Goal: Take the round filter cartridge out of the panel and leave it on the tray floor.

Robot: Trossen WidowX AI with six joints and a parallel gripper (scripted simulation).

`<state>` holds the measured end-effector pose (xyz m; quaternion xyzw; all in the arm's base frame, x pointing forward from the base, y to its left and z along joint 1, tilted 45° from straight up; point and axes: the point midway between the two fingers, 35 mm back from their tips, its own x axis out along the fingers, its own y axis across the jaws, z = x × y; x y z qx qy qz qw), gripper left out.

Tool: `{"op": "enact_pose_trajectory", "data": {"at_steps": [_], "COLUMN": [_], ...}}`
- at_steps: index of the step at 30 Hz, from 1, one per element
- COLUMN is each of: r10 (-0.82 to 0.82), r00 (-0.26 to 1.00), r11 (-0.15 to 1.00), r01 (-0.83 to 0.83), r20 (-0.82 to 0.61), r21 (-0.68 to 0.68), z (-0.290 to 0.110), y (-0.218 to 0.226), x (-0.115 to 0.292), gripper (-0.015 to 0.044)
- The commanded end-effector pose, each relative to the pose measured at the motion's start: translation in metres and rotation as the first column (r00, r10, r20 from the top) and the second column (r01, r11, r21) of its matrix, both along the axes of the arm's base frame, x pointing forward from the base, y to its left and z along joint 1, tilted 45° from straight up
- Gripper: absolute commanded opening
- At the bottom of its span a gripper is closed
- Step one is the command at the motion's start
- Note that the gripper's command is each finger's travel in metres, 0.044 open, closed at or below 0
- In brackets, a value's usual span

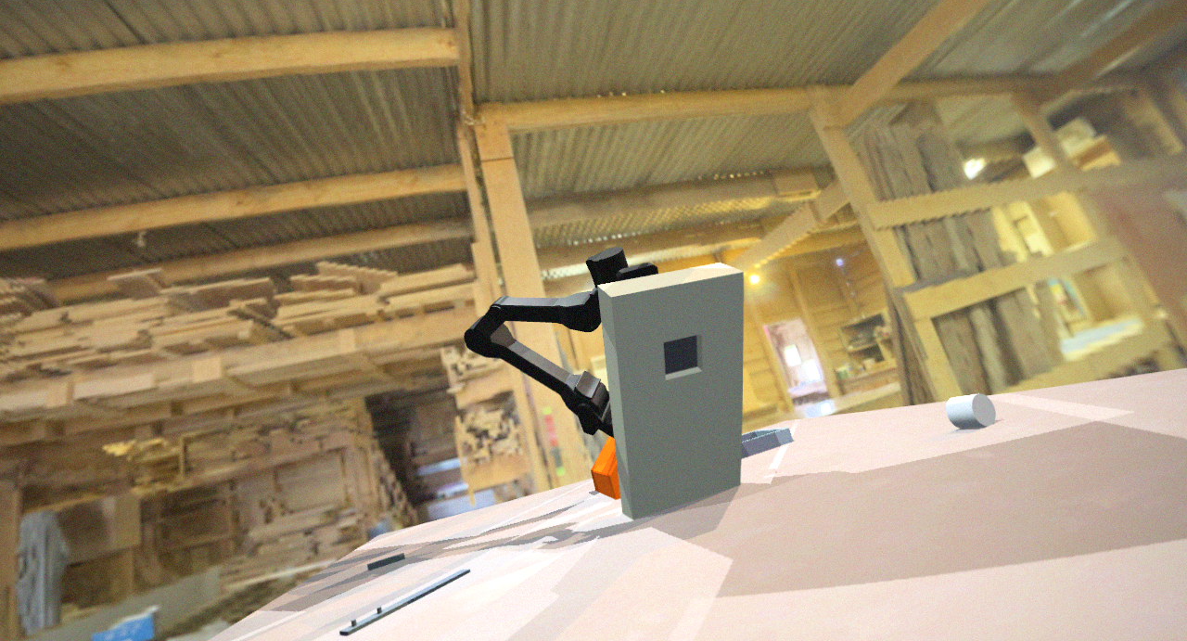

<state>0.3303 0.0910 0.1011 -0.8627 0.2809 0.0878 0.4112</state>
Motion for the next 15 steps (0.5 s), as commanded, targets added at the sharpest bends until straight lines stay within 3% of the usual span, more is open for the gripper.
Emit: {"op": "enact_pose_trajectory", "data": {"at_steps": [1,8,15], "r10": [0.001,0.001,0.002], "r00": [1.0,1.0,1.0], "r11": [1.0,1.0,1.0], "r01": [-0.001,-0.001,-0.002], "r20": [-0.006,-0.006,0.001], "r21": [0.002,0.002,-0.002], "z": [-0.002,-0.0025,-0.0004], "y": [-0.0019,-0.0024,0.0], "x": [0.0023,0.0034,0.0008], "gripper": [0.0109,0.0109,0.0062]}}
